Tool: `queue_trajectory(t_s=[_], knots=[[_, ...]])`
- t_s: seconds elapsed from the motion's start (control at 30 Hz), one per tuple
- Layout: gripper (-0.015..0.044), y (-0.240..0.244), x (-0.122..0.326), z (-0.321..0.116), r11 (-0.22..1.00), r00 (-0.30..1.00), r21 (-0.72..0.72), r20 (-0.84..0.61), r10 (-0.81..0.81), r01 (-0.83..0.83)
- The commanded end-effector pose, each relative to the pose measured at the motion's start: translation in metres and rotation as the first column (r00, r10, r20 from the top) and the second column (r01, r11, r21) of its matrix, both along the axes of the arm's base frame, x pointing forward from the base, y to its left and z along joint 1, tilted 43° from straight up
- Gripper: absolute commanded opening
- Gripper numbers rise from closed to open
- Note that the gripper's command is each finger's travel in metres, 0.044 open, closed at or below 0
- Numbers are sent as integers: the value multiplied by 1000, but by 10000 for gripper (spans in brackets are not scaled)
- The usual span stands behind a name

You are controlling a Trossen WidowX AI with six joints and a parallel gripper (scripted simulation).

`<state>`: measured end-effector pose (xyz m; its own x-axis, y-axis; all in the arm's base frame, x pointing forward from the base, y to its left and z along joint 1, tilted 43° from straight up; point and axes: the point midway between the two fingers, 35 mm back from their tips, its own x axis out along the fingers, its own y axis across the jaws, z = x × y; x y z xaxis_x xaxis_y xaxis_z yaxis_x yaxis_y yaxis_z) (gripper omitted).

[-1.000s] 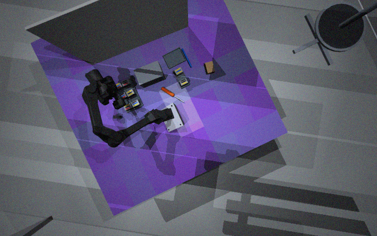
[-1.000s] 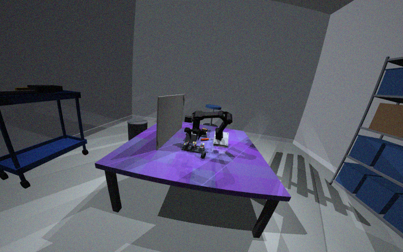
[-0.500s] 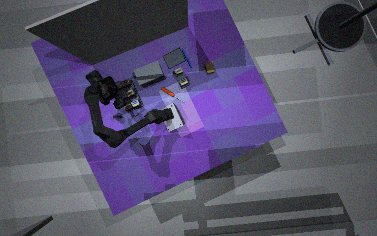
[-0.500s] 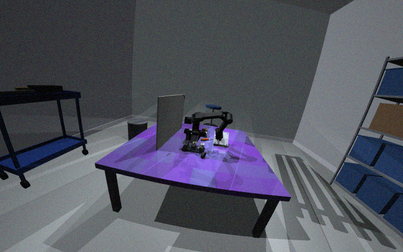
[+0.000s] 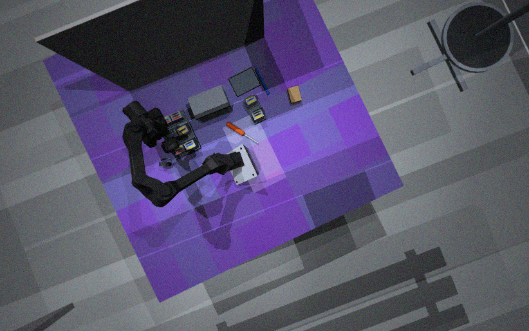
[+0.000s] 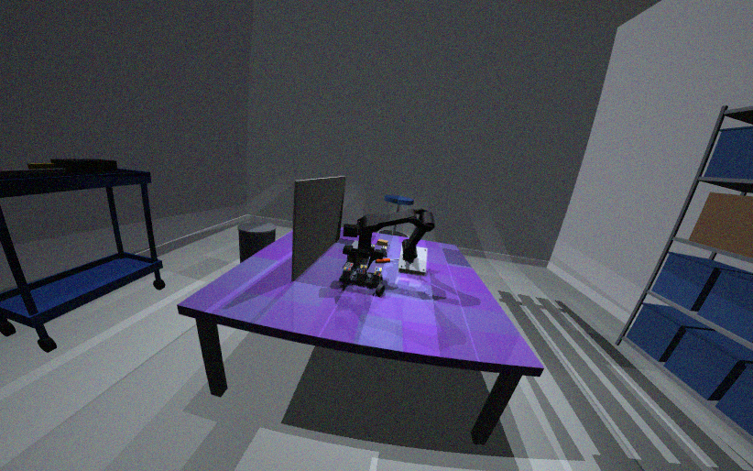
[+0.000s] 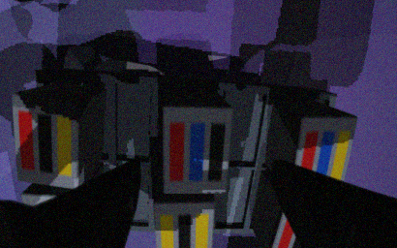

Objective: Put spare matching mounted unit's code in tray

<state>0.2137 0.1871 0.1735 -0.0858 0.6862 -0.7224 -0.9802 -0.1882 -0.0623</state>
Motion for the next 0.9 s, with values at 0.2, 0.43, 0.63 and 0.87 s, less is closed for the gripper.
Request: queue_trajectory(t_s=[0.2, 0.43, 0.63, 0.87], knots=[[300, 12, -3, -14, 1000, 1000, -7, -9, -2, 2], [300, 20, -5, -22, 1000, 1000, -5, -9, -2, 2], [300, 27, -7, -28, 1000, 1000, -3, -9, -2, 2], [300, 34, -9, -35, 1000, 1000, 0, -10, -3, 3]])
